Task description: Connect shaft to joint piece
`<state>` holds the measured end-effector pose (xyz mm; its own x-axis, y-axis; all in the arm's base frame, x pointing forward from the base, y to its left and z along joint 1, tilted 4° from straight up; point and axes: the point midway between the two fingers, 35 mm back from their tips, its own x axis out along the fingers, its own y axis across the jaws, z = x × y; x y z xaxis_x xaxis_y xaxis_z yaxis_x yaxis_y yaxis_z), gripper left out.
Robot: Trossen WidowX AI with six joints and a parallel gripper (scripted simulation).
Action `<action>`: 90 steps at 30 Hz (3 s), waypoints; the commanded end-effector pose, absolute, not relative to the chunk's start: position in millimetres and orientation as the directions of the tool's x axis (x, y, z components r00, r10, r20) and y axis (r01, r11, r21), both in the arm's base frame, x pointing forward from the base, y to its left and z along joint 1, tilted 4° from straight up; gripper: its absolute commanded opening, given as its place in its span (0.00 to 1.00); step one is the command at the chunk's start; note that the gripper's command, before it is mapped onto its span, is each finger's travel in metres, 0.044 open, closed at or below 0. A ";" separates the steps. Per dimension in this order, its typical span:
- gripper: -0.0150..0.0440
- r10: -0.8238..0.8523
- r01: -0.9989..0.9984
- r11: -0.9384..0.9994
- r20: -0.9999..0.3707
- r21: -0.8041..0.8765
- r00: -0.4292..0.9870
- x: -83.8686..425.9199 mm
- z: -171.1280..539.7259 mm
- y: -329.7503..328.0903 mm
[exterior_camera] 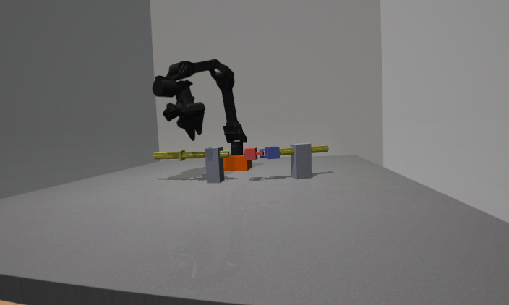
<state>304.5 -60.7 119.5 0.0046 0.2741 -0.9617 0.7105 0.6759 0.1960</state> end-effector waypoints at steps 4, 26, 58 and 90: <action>1.00 0.193 0.545 0.822 -0.981 0.166 0.008 307.4 120.2 -95.2; 1.00 -0.019 -0.070 0.997 -0.999 -0.016 -0.039 296.2 125.7 -190.6; 1.00 -0.020 0.738 0.670 -0.996 -0.081 -0.091 297.0 84.6 -193.1; 1.00 -0.021 0.989 0.069 -0.991 -0.131 -0.129 293.8 45.3 -193.0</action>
